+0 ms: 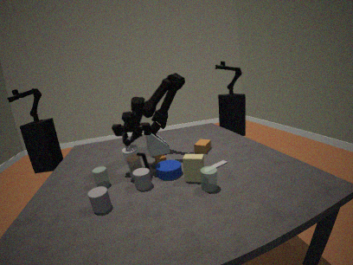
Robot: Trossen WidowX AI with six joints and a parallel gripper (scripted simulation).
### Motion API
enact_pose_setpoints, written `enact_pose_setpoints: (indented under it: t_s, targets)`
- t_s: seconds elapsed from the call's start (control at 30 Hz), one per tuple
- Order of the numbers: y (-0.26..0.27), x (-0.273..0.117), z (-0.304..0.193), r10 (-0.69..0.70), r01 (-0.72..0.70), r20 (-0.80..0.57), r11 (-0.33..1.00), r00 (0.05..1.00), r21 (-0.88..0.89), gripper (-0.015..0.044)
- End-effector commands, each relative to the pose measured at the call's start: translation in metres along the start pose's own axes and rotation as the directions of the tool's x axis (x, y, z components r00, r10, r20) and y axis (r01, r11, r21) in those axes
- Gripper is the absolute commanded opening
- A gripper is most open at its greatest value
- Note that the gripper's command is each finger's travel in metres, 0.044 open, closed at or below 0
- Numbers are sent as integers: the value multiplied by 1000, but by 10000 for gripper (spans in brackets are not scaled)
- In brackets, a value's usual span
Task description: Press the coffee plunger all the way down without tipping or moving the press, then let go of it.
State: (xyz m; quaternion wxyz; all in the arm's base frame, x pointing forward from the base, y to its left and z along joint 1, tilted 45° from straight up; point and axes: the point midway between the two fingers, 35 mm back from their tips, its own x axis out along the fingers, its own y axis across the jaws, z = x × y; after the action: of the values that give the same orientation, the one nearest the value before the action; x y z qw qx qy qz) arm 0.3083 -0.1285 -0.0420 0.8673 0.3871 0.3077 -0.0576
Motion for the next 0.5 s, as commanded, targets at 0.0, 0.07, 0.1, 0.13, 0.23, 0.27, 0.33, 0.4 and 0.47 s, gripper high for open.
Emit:
enact_pose_setpoints:
  t_s: [0.0, 0.07, 0.1, 0.13, 0.23, 0.27, 0.33, 0.4, 0.47]
  targets:
    - [0, 3, -7, 2, -1, -25, 1000, 1000, 11, 120]
    - [0, 3, -7, 2, -1, -25, 1000, 1000, 11, 120]
    - [0, 3, -6, 2, -1, -25, 1000, 1000, 11, 120]
    - [0, 4, -6, 2, -1, -25, 1000, 1000, 11, 120]
    - [0, 4, -6, 2, -1, -25, 1000, 1000, 11, 120]
    - [0, 4, -6, 2, -1, -25, 1000, 1000, 11, 120]
    - [-1, 4, -6, 2, -1, -25, 1000, 1000, 11, 120]
    - [-1, 4, -5, 2, -1, -25, 1000, 1000, 11, 120]
    - [-1, 4, -5, 2, -1, -25, 1000, 1000, 11, 120]
